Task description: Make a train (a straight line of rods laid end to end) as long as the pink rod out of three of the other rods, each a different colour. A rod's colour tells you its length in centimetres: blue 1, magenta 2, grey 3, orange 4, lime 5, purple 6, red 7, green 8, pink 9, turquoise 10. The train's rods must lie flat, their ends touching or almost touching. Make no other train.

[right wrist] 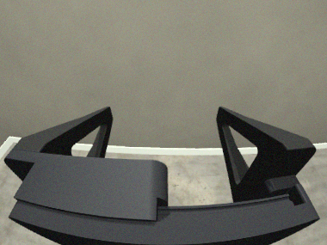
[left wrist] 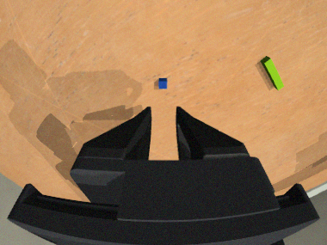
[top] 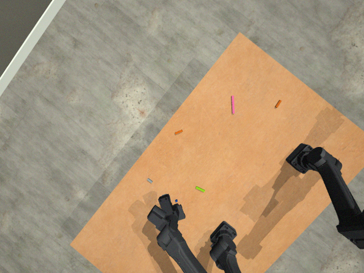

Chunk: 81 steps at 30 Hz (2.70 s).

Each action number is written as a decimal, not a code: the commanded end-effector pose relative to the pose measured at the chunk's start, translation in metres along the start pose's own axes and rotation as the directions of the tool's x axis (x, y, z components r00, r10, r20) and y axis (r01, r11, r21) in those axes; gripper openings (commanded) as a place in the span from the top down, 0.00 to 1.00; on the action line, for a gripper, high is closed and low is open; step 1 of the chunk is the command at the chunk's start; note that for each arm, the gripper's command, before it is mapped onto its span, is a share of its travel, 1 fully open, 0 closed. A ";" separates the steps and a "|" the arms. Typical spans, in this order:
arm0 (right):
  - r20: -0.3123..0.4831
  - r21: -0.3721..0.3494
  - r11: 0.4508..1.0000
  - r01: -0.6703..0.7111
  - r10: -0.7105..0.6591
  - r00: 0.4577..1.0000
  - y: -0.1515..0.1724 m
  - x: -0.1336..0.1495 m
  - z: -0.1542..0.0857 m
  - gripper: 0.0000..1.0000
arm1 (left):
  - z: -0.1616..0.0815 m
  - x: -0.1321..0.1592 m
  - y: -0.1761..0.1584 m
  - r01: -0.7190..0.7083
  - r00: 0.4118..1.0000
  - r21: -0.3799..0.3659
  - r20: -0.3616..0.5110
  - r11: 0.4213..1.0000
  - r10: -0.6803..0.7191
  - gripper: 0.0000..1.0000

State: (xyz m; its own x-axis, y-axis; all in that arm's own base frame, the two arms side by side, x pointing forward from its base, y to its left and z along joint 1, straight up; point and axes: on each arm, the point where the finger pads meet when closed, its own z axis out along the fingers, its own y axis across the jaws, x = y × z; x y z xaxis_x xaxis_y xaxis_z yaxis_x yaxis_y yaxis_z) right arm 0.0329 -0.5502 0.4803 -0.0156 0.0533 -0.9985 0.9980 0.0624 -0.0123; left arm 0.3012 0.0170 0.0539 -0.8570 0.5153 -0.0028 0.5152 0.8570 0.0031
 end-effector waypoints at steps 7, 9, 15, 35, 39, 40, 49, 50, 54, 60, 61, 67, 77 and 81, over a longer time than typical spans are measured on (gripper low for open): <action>0.054 0.016 1.000 -0.013 0.012 0.998 -0.008 -0.020 -0.007 0.00 | 0.008 -0.003 0.001 -0.018 1.000 0.001 0.001 1.000 0.018 0.77; 0.054 0.016 1.000 -0.013 0.012 0.998 -0.008 -0.020 -0.007 0.00 | 0.008 -0.004 0.003 -0.017 1.000 -0.001 0.005 1.000 0.017 0.77; 0.054 0.016 1.000 -0.013 0.012 0.998 -0.008 -0.020 -0.007 0.00 | 0.016 -0.002 0.004 -0.012 1.000 0.000 0.004 1.000 0.012 0.77; 0.054 0.016 1.000 -0.013 0.012 0.998 -0.008 -0.020 -0.007 0.00 | 0.039 -0.004 0.007 -0.010 1.000 -0.004 0.009 1.000 0.010 0.77; 0.054 0.016 1.000 -0.013 0.012 0.998 -0.008 -0.020 -0.007 0.00 | 0.047 0.002 0.004 -0.009 1.000 0.003 -0.001 1.000 0.009 0.77; 0.054 0.016 1.000 -0.013 0.012 0.998 -0.008 -0.020 -0.007 0.00 | 0.046 -0.002 0.006 -0.010 1.000 -0.002 0.006 1.000 0.010 0.77; 0.054 0.016 1.000 -0.013 0.012 0.998 -0.008 -0.020 -0.007 0.00 | 0.051 -0.001 0.005 -0.010 1.000 -0.001 0.005 1.000 0.010 0.77; 0.054 0.016 1.000 -0.013 0.012 0.998 -0.008 -0.020 -0.007 0.00 | 0.051 0.000 0.005 -0.010 1.000 0.001 0.003 1.000 0.010 0.77; 0.054 0.016 1.000 -0.013 0.012 0.998 -0.008 -0.020 -0.007 0.00 | 0.051 -0.002 0.006 -0.010 1.000 -0.002 0.006 1.000 0.010 0.77; 0.054 0.016 1.000 -0.013 0.012 0.998 -0.008 -0.020 -0.007 0.00 | 0.051 -0.001 0.005 -0.010 1.000 0.001 0.002 1.000 0.010 0.77; 0.054 0.016 1.000 -0.013 0.012 0.998 -0.008 -0.020 -0.007 0.00 | 0.051 -0.001 0.005 -0.010 1.000 0.001 0.002 1.000 0.010 0.77; 0.054 0.016 1.000 -0.013 0.012 0.998 -0.008 -0.020 -0.007 0.00 | 0.051 -0.001 0.005 -0.010 1.000 0.001 0.002 1.000 0.010 0.77; 0.054 0.016 1.000 -0.013 0.012 0.998 -0.008 -0.020 -0.007 0.00 | 0.051 -0.001 0.005 -0.010 1.000 0.001 0.002 1.000 0.010 0.77; 0.054 0.016 1.000 -0.013 0.012 0.998 -0.008 -0.020 -0.007 0.00 | 0.051 -0.001 0.005 -0.010 1.000 0.001 0.002 1.000 0.010 0.77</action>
State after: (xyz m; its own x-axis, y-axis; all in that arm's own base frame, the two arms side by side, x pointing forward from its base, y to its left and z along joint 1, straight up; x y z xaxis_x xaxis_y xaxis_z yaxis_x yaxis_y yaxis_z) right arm 0.0329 -0.5502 0.4803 -0.0156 0.0533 -0.9985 0.9980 0.0624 -0.0123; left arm 0.3011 0.0185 0.0041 -0.8553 0.5181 -0.0018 0.5181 0.8553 0.0024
